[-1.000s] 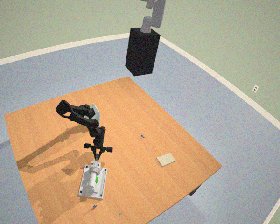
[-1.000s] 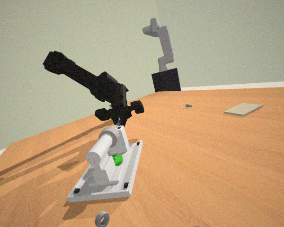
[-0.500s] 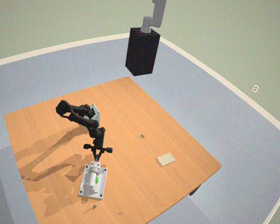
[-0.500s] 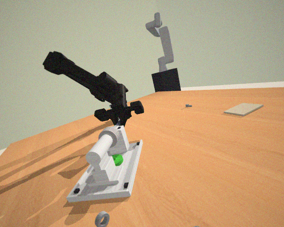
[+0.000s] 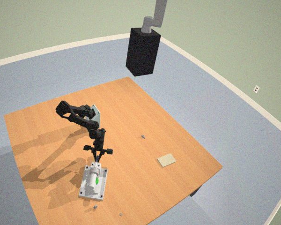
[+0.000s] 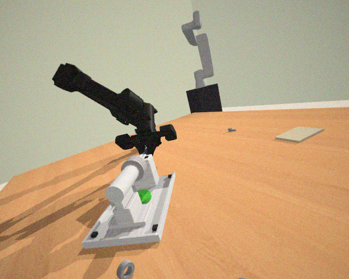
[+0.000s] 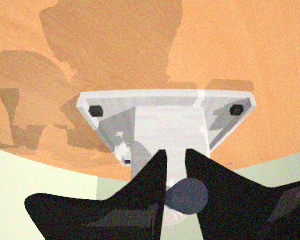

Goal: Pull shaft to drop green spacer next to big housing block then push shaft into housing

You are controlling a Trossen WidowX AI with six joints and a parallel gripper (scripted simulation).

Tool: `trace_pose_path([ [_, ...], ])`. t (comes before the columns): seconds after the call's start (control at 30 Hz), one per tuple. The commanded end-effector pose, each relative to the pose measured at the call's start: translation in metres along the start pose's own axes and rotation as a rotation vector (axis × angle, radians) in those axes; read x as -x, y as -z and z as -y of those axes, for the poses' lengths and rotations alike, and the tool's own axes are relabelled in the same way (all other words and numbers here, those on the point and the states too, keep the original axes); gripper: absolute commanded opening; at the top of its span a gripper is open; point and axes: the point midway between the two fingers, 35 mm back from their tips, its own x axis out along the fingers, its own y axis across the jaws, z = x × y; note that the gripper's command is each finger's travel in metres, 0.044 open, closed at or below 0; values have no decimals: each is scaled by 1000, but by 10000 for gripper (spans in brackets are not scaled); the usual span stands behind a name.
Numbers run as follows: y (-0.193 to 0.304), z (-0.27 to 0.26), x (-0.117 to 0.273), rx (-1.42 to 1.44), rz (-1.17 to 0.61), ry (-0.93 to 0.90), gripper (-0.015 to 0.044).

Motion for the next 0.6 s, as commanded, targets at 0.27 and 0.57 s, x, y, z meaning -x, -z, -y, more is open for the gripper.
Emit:
trace_pose_path([
  [0.27,7,0,-5,-6,-5,-3,0],
  [0.57,8,-1,-7,-6,-5,-4,0],
])
